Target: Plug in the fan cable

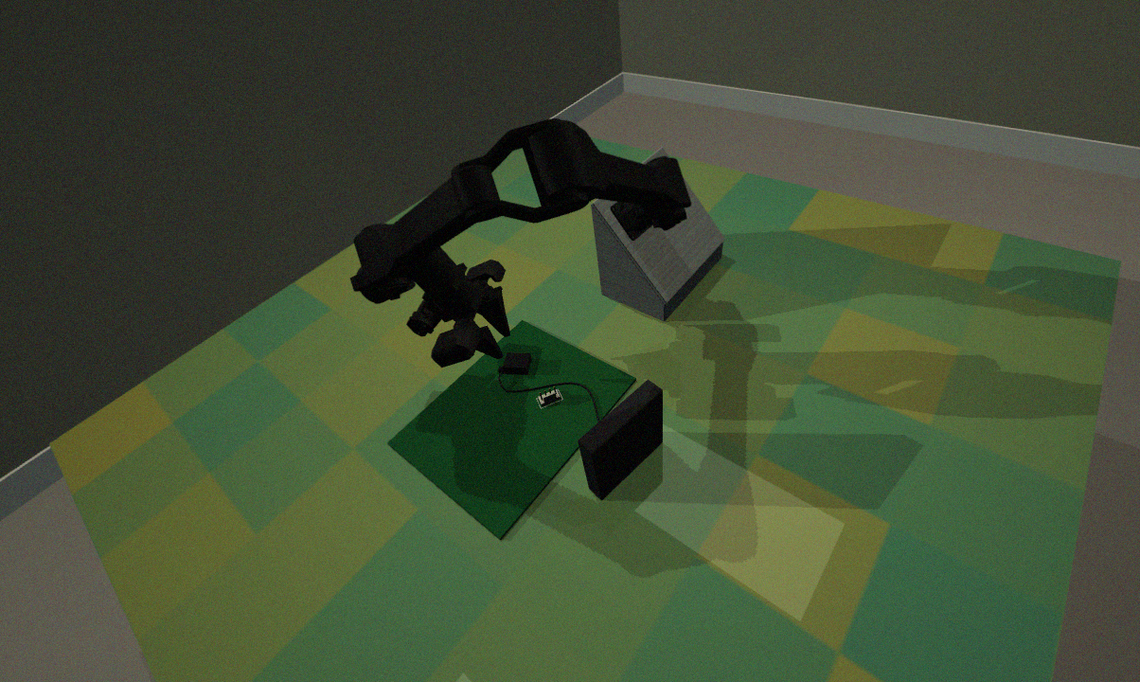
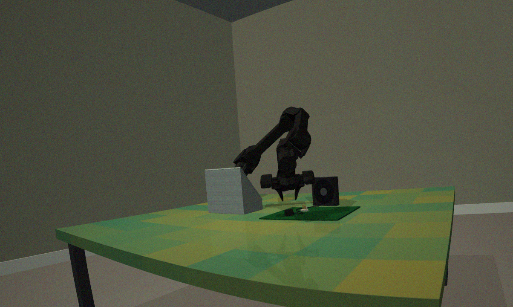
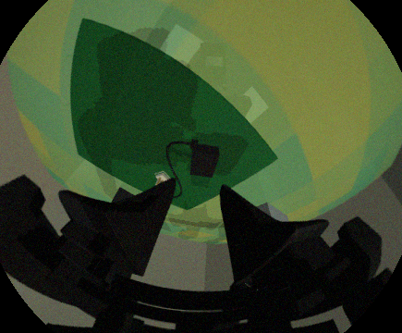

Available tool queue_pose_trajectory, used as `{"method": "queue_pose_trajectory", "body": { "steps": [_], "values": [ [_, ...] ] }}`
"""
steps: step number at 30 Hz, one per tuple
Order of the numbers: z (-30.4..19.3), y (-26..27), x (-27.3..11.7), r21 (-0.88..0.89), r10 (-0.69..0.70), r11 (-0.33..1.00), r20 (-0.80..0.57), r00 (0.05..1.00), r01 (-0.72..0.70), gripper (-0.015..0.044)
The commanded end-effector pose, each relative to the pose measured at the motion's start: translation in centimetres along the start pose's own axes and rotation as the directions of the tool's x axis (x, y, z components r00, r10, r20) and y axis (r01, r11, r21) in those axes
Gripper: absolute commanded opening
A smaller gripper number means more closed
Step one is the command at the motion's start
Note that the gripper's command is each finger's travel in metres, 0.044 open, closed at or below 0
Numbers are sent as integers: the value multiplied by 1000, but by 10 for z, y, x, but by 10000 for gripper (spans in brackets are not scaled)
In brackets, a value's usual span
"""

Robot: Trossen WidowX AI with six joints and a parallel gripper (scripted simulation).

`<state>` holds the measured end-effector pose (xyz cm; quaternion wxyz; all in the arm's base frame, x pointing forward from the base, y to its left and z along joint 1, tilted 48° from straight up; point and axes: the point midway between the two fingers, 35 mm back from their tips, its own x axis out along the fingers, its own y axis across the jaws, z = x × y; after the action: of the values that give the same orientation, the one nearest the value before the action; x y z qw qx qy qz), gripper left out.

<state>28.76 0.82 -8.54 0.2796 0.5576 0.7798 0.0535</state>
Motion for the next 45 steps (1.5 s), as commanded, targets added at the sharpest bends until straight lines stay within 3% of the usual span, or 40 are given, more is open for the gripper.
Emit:
{"method": "queue_pose_trajectory", "body": {
  "steps": [1, 31, 35, 45],
  "values": [
    [3, -3, 11, 18, 2, 1000, -15, 1000, -2, 210],
    [18, -4, 48, 18, 3, 1000, -17, 1000, -2, 210],
    [17, -2, 46, 10, -3, 1000, -13, 1000, 3, 105],
    [17, -2, 46, 10, -3, 1000, -13, 1000, 3, 38]
  ]
}}
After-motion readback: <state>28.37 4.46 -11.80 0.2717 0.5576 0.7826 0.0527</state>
